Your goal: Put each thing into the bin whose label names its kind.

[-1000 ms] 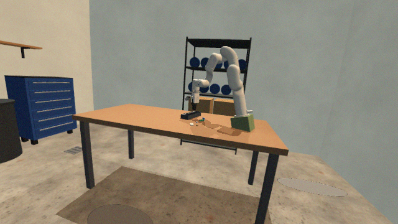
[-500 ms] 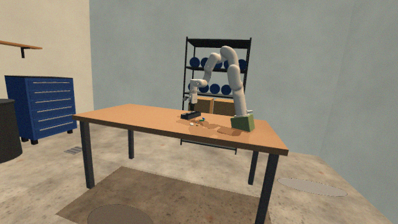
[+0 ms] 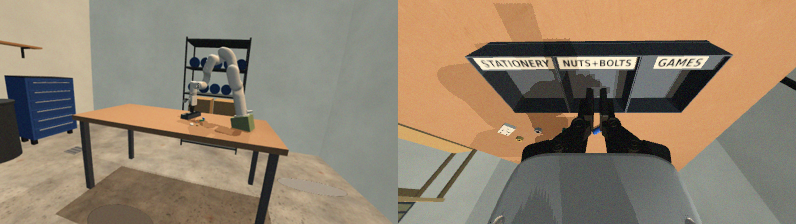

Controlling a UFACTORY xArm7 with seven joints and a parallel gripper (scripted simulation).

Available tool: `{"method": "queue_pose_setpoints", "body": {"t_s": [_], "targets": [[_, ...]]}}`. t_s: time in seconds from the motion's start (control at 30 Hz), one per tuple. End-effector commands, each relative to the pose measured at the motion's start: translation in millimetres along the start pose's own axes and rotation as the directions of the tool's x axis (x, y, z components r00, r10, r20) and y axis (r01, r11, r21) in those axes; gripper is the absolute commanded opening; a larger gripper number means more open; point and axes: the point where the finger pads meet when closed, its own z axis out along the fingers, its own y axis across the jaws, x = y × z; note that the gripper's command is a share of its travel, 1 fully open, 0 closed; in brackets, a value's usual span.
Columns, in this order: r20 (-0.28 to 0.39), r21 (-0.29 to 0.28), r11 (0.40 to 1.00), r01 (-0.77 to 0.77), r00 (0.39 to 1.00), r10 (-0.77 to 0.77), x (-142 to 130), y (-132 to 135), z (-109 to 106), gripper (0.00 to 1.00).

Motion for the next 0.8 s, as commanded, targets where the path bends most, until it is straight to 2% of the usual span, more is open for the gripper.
{"method": "queue_pose_setpoints", "body": {"t_s": [0.0, 0.27, 0.77], "targets": [[-0.005, 0.0, 1.0, 0.0, 1.0, 0.0, 2.3, -0.2, 15.7, 0.07], [-0.005, 0.0, 1.0, 0.0, 1.0, 0.0, 2.3, -0.2, 30.8, 0.07], [-0.005, 0.001, 1.0, 0.0, 1.0, 0.0, 2.4, -0.2, 30.8, 0.07]]}}
